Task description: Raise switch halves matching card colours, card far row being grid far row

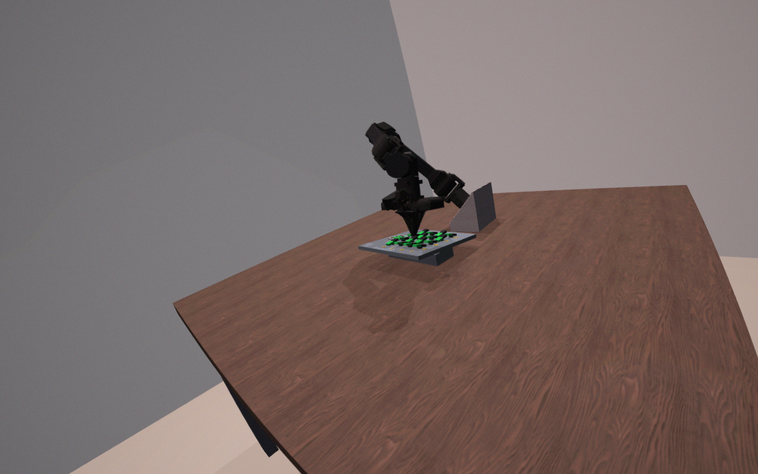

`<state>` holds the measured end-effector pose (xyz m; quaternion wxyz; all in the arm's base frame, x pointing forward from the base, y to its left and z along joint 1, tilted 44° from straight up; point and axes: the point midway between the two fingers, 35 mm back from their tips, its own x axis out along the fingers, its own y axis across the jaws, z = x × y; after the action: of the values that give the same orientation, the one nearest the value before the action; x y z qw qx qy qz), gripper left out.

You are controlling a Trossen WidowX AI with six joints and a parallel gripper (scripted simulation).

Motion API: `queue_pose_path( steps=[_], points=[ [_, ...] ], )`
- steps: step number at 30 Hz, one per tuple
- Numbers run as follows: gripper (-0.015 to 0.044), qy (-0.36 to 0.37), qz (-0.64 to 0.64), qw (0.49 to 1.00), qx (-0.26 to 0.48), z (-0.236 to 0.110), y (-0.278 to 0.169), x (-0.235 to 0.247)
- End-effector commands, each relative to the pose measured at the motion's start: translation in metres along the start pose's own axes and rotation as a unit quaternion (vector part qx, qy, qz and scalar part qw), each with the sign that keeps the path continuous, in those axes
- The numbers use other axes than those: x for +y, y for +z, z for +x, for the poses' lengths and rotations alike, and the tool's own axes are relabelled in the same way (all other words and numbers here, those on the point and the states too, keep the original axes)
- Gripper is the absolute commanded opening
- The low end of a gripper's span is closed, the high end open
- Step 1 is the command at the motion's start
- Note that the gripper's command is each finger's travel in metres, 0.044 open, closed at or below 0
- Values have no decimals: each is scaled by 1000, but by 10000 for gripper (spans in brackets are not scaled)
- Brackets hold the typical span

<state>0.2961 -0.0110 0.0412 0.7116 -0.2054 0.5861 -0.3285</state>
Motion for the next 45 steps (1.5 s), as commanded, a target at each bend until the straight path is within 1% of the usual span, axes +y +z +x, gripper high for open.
queue_pose_path(
  steps=[1,45],
  points=[
    [0,-2,-2,1000,-1,1,0,0],
    [0,-2,-2,1000,-1,6,0,0]
  ],
)
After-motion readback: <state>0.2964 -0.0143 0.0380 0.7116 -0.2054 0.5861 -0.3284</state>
